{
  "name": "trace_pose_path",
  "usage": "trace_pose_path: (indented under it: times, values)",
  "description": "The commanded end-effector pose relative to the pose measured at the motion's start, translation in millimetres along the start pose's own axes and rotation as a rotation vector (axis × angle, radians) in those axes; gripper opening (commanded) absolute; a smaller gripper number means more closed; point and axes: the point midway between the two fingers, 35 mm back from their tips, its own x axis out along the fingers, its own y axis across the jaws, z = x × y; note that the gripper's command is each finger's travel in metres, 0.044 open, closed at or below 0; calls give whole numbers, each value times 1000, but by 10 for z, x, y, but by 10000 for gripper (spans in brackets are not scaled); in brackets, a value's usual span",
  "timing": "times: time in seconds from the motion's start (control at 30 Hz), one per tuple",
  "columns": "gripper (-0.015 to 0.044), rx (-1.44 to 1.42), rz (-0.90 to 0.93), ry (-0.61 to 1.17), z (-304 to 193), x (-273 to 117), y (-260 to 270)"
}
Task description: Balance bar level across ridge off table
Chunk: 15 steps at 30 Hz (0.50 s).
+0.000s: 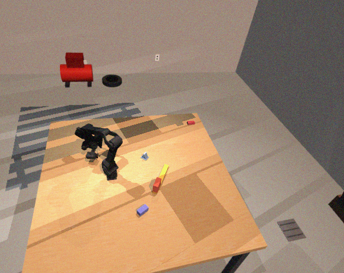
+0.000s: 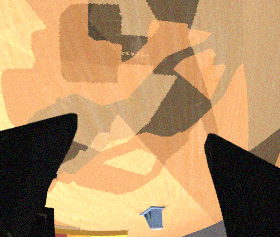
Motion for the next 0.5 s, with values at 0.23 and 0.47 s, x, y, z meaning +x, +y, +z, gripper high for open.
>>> trace_pose_path:
  times: [0.23,0.47]
  values:
    - [315,60,26,19,-74,24,-147]
    - [315,136,47,31,-166,38,-314]
